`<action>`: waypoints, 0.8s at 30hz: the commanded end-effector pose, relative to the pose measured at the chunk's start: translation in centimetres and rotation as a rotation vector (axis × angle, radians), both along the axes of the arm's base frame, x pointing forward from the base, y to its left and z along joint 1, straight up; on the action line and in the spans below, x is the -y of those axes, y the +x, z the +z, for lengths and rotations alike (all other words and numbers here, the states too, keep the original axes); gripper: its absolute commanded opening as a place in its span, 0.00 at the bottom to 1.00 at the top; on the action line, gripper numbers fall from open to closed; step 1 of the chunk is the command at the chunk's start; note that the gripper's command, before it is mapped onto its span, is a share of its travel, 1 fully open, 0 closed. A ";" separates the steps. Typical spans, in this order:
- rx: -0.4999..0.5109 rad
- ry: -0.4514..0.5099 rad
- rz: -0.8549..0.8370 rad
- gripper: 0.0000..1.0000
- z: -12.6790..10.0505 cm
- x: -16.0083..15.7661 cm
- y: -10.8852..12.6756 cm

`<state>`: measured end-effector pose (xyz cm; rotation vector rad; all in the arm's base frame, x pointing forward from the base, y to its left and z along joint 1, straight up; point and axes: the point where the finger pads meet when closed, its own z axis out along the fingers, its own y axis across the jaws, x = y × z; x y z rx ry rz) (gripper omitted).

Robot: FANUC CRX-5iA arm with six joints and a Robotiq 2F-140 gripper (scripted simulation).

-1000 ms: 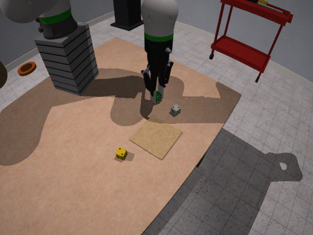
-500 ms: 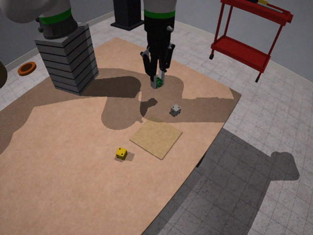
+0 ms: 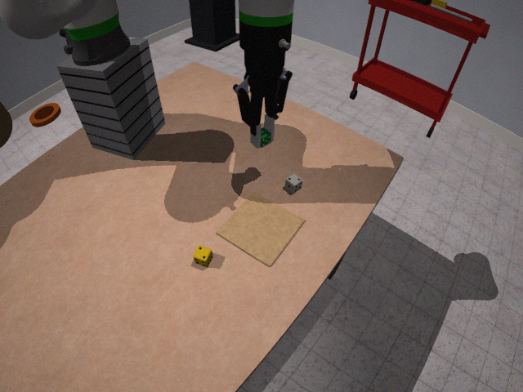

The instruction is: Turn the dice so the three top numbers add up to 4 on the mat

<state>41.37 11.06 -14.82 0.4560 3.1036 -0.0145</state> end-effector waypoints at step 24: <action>-0.003 0.001 0.251 0.16 0.5 13.0 4.9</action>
